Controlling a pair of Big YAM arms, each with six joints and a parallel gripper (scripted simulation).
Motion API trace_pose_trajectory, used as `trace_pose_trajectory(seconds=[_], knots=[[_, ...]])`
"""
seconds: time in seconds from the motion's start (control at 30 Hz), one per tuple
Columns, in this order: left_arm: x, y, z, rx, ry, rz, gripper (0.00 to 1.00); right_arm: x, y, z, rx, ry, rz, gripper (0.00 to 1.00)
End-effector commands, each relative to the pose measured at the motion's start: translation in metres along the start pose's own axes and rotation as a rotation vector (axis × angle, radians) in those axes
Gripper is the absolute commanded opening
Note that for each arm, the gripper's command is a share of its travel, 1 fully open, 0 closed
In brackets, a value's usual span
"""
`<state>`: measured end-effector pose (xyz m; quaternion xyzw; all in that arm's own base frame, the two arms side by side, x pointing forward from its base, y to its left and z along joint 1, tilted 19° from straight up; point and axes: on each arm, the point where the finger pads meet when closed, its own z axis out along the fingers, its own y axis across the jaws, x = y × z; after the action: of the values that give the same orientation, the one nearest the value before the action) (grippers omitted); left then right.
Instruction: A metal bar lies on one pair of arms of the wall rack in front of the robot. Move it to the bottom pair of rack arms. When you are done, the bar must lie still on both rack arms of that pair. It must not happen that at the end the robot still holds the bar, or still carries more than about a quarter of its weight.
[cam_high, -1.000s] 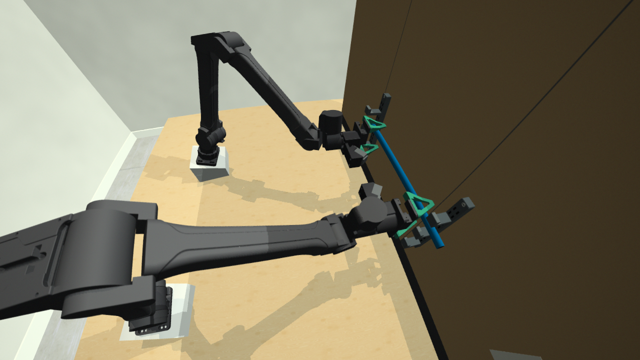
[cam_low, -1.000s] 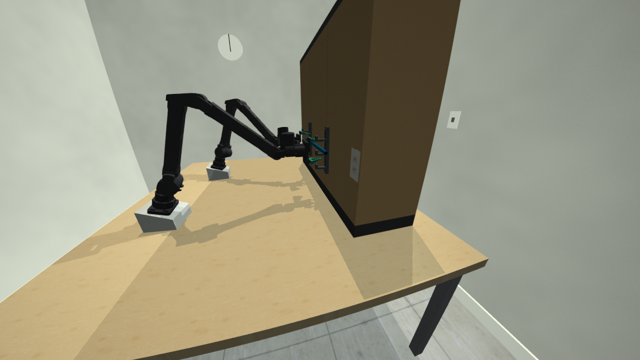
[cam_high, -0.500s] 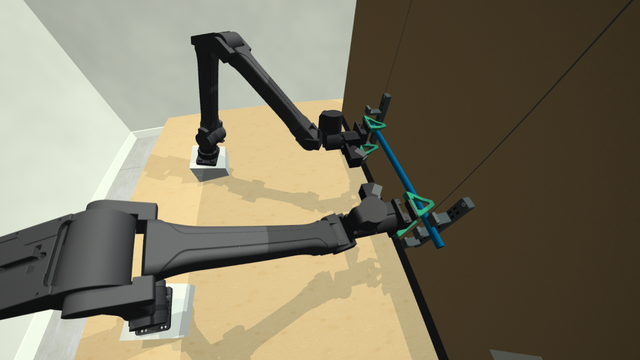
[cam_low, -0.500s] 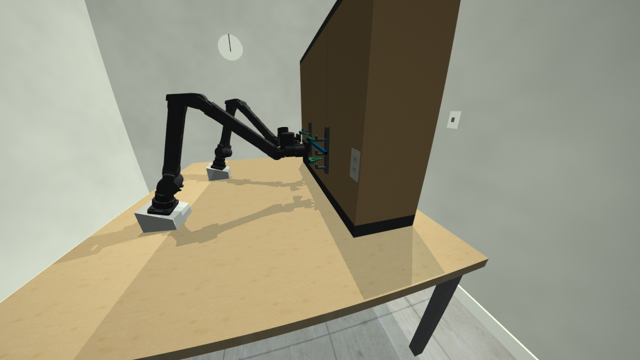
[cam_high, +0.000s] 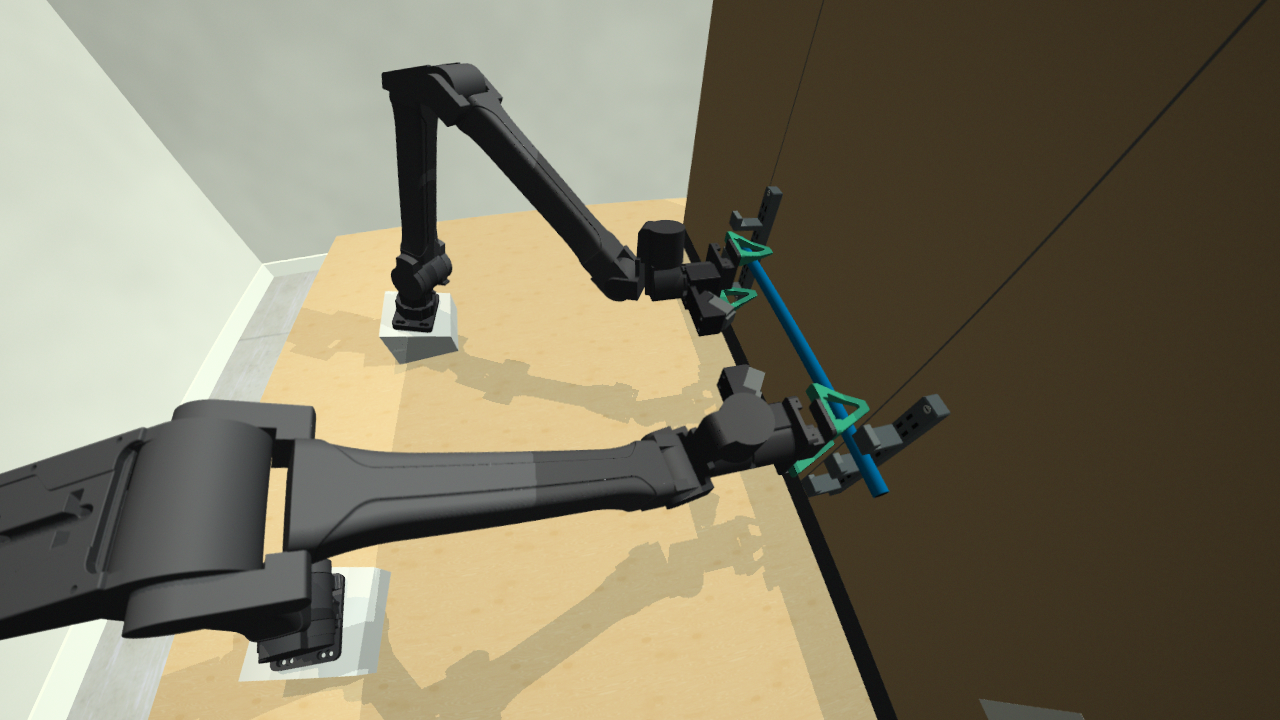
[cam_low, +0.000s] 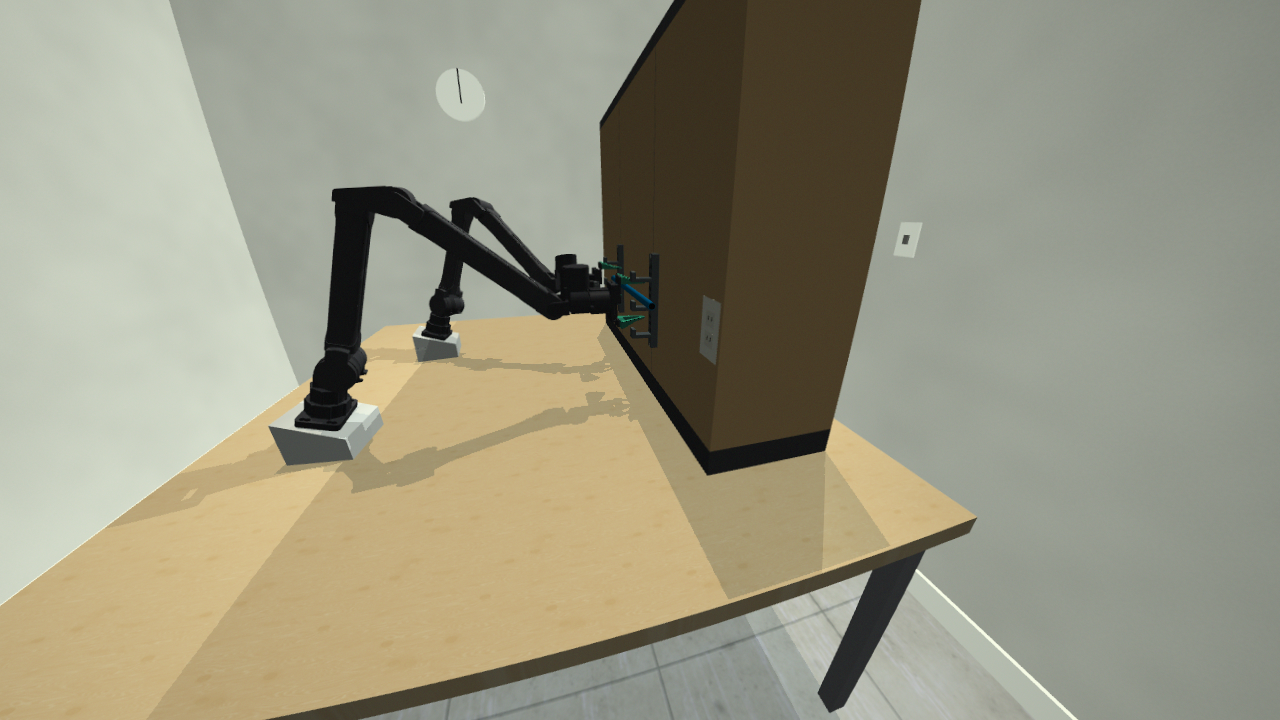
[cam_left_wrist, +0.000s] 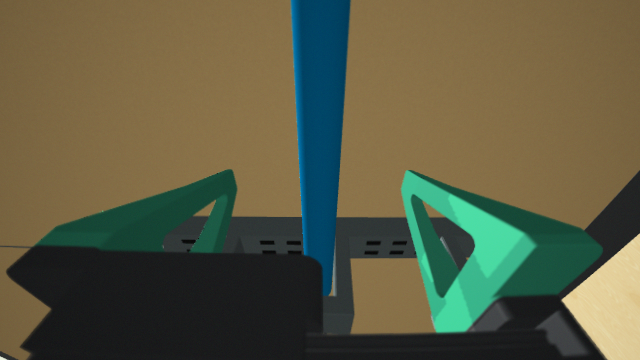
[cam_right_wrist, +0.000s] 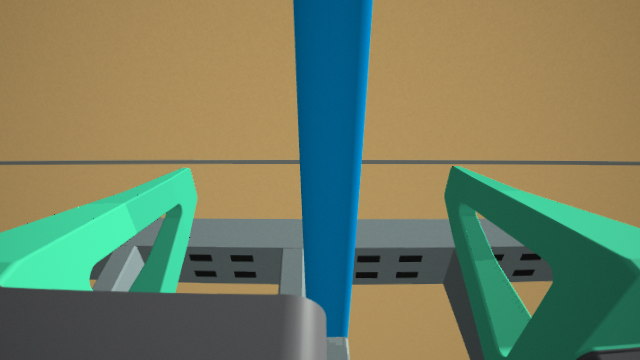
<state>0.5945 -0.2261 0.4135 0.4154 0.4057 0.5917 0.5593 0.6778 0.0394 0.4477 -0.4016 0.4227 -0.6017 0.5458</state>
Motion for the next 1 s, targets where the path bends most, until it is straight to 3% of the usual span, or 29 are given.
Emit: trace_pose_trajectory(seconds=[0.0,0.1,0.97], knots=[[0.0018,0.0412,0.0208,-0.074,0.017,-0.050,1.00,0.0099,-0.0483,0.0185,0.083,0.016,0.026,1.00],[0.0018,0.0412,0.0208,-0.074,0.017,-0.050,1.00,0.0100,-0.0485,0.0185,0.083,0.016,0.026,1.00],[0.0019,0.0412,0.0206,-0.074,0.017,-0.050,0.47,0.0102,-0.0492,0.0177,0.087,0.017,0.026,0.47]])
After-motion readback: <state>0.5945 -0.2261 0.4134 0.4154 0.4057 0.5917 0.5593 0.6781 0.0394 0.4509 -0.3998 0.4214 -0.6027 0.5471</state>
